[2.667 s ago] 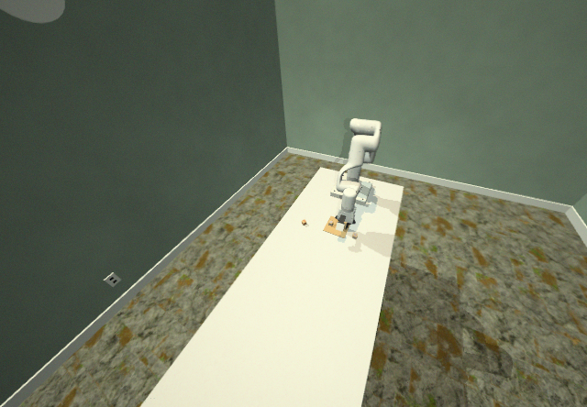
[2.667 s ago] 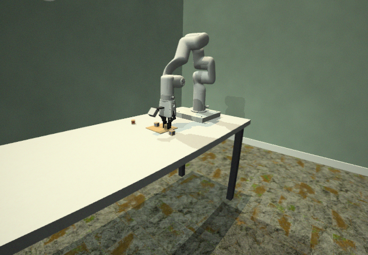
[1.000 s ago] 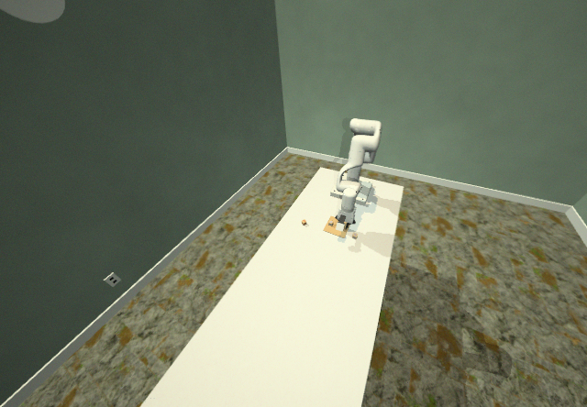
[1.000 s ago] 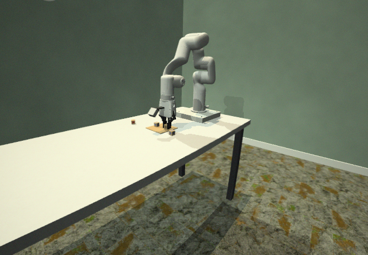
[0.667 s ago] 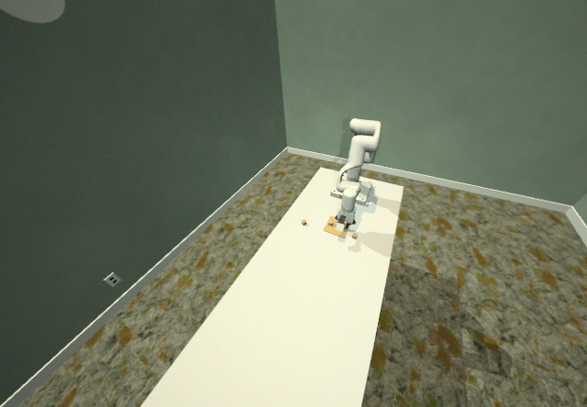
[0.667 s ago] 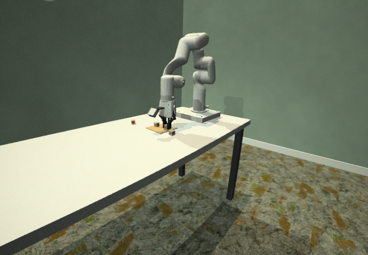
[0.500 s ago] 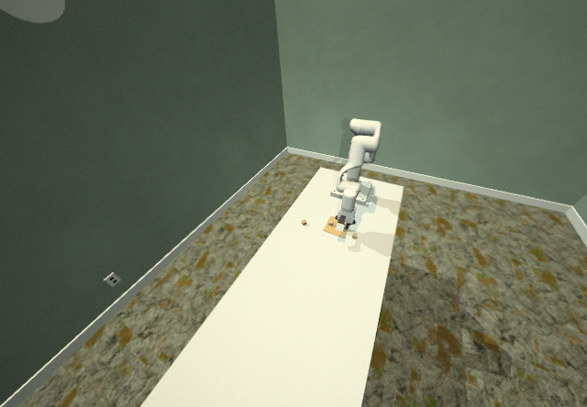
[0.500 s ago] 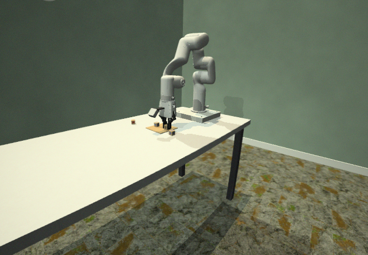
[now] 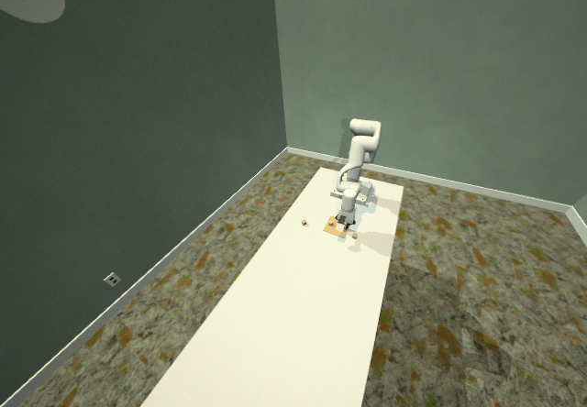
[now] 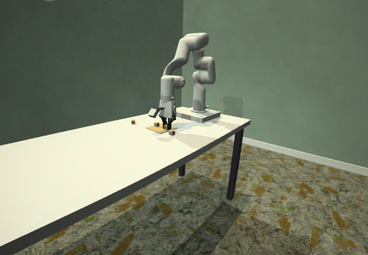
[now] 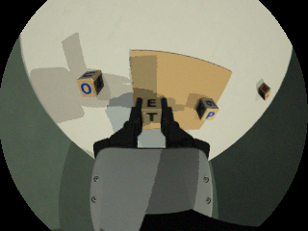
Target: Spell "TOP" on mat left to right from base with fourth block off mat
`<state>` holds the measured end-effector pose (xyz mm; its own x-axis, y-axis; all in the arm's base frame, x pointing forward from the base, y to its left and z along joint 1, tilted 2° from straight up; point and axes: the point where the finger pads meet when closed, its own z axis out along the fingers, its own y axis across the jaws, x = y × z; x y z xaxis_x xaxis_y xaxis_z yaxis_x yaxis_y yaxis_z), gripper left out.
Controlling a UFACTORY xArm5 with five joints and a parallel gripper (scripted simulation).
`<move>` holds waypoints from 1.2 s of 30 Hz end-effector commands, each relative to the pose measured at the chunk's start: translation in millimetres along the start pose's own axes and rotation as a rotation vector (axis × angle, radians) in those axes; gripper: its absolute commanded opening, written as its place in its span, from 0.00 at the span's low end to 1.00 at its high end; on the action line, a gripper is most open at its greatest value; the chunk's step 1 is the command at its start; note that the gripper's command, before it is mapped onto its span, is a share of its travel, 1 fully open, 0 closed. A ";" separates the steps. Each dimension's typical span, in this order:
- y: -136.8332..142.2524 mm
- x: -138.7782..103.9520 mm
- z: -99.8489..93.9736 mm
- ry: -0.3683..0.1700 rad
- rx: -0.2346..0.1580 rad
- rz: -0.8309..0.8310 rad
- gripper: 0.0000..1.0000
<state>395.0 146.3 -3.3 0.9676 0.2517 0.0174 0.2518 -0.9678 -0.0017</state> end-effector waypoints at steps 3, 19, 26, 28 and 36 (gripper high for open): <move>-0.1 1.3 -1.0 0.003 0.000 0.000 0.21; -0.1 1.3 -1.0 0.003 0.000 0.000 0.21; -0.1 1.3 -1.0 0.003 0.000 0.000 0.21; -0.1 1.3 -1.0 0.003 0.000 0.000 0.26; -0.1 1.3 -1.0 0.003 0.000 0.000 0.38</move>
<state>395.0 146.3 -3.3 0.9676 0.2517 0.0174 0.2518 -0.9678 -0.0017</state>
